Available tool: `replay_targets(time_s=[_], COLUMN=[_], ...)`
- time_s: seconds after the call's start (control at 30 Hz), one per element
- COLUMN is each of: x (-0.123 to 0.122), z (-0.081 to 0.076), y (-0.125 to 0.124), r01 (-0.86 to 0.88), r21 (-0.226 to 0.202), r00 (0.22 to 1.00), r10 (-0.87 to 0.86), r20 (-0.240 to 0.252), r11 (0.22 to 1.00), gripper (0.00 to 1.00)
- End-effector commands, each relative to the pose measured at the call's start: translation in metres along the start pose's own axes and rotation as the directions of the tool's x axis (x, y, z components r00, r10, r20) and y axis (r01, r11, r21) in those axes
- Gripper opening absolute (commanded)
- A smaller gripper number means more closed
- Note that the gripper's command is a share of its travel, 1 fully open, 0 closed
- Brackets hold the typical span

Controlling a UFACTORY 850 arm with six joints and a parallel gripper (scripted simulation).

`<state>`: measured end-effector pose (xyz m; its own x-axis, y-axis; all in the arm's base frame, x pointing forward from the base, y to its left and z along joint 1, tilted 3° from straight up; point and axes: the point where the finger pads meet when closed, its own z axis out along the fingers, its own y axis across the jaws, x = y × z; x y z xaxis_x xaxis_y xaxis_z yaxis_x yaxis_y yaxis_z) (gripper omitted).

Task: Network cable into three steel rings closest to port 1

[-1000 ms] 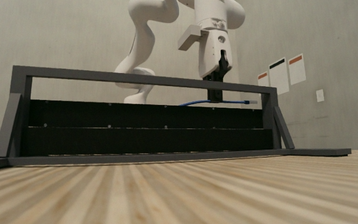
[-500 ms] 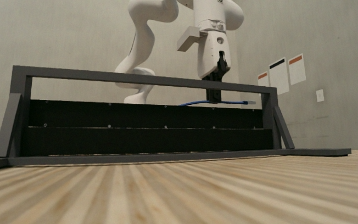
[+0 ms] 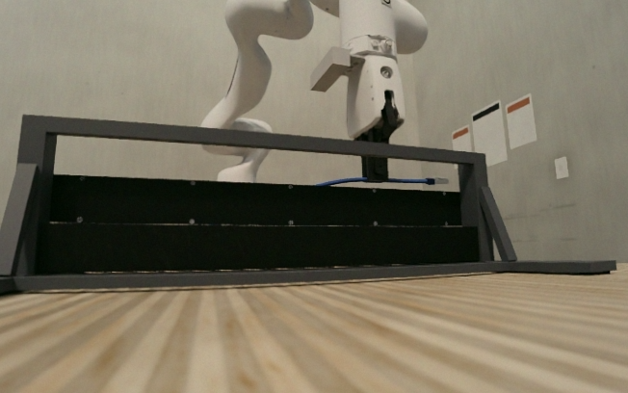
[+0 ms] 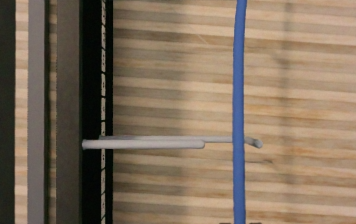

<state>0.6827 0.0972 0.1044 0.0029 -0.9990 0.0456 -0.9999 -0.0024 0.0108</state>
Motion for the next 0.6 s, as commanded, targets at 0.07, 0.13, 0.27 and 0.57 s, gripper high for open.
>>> replay_targets(time_s=[0.07,0.13,0.27,0.57], x=[0.0,0.0,0.0,0.0], z=[0.001,0.001,0.003,0.011], y=[-0.001,-0.001,-0.001,-0.001], r01=[0.0,0.0,0.0,0.0], r21=[0.003,0.003,0.003,0.003], r00=[1.0,1.0,1.0,1.0], r10=[0.0,0.0,0.0,0.0], r20=[0.0,0.0,0.0,0.0], r11=[1.0,1.0,1.0,1.0], gripper=[0.0,0.0,0.0,0.0])
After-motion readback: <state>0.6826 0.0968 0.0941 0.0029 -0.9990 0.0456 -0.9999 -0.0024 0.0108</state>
